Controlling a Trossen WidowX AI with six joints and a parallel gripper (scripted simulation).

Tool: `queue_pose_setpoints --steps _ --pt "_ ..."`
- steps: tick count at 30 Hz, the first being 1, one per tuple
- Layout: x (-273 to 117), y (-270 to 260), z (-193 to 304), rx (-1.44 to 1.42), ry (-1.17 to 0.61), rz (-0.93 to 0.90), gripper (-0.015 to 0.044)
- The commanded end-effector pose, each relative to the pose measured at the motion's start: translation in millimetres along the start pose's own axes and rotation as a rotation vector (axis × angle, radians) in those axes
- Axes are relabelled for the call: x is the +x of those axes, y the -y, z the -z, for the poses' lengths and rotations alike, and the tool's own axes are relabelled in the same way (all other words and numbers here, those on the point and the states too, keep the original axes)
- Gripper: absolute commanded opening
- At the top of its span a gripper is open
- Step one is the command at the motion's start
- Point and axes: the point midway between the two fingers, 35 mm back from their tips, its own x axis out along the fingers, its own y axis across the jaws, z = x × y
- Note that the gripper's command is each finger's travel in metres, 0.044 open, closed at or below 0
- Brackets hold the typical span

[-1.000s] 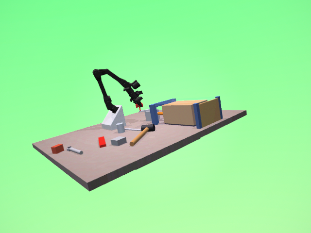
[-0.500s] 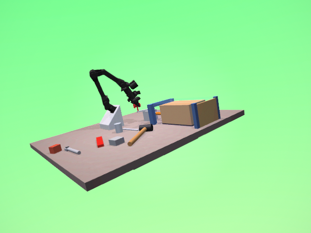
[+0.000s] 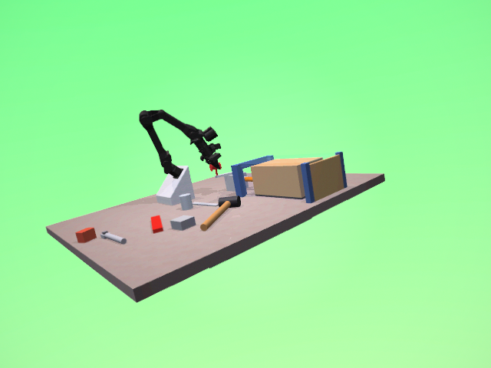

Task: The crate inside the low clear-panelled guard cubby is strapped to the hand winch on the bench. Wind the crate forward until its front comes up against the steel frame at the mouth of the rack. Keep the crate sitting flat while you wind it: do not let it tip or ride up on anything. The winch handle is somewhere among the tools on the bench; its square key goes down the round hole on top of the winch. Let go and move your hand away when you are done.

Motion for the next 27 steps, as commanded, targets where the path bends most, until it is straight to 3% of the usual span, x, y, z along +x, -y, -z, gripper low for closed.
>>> queue_pose_setpoints --steps 1,27 --pt "0 18 5 0.020 -0.018 0.045 0.0000" --pt "1 51 1 0.020 -0.019 0.047 0.0000"
